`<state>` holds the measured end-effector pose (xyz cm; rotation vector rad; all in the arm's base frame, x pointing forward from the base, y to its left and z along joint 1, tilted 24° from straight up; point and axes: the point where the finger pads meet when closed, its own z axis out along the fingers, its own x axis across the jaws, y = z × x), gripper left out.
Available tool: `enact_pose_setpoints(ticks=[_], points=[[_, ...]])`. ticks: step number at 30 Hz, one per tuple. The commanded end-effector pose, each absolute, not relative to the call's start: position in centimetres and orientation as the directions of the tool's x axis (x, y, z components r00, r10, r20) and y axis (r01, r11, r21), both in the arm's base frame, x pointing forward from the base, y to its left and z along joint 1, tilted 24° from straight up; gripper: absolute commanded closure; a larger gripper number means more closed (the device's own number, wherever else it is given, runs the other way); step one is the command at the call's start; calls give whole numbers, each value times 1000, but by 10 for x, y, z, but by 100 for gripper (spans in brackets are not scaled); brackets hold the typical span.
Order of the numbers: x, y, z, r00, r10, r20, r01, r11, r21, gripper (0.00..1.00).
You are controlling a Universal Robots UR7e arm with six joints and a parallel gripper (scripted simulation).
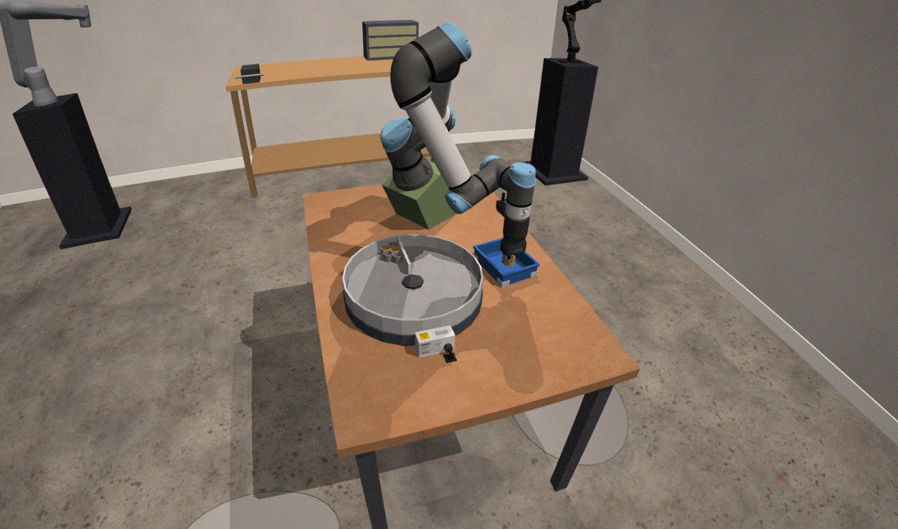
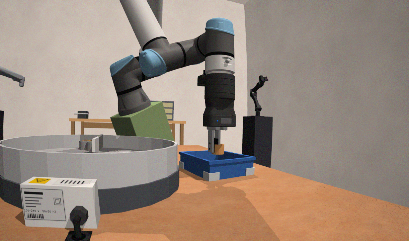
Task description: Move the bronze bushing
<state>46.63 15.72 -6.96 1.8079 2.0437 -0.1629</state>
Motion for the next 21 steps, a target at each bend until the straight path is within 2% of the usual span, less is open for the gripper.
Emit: enact_pose_setpoints(ticks=[1,21], points=[[467,157,-71,-79,925,-372,972,154,178,100],[469,153,-82,-80,925,-373,972,156,178,100]])
